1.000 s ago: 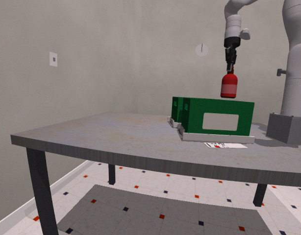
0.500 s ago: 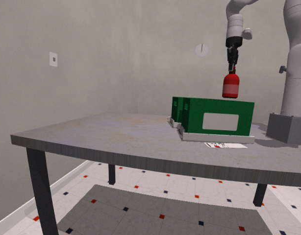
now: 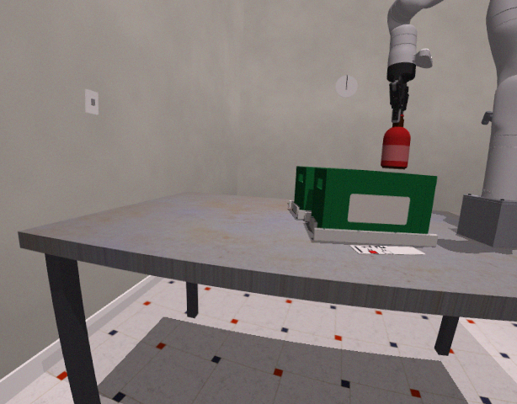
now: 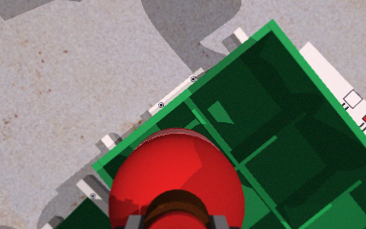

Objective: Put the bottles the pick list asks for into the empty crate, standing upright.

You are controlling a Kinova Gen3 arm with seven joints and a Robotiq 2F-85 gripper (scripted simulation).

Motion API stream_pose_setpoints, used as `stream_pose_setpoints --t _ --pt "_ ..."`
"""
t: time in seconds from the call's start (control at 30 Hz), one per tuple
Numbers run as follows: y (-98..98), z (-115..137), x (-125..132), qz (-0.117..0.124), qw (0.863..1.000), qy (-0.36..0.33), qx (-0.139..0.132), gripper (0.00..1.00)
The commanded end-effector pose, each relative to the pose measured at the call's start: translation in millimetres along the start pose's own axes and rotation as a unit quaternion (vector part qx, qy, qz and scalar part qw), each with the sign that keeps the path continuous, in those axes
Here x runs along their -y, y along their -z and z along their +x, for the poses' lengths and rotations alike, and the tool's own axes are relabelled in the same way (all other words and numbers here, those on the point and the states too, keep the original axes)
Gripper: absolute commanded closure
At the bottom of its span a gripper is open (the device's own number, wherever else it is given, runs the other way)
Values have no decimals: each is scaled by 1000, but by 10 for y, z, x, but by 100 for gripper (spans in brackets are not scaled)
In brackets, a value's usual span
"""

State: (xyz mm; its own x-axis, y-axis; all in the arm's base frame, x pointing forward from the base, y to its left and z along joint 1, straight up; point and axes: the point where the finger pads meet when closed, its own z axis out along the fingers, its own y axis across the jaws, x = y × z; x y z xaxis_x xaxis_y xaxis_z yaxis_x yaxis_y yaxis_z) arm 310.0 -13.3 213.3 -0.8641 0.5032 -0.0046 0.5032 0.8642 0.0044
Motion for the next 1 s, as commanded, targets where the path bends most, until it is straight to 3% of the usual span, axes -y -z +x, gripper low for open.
stream_pose_setpoints --t 0.0,0.97 --pt "4 -5 -2 0 1000 0 1 90" --pt "-36 -17 -4 0 1000 0 1 90"
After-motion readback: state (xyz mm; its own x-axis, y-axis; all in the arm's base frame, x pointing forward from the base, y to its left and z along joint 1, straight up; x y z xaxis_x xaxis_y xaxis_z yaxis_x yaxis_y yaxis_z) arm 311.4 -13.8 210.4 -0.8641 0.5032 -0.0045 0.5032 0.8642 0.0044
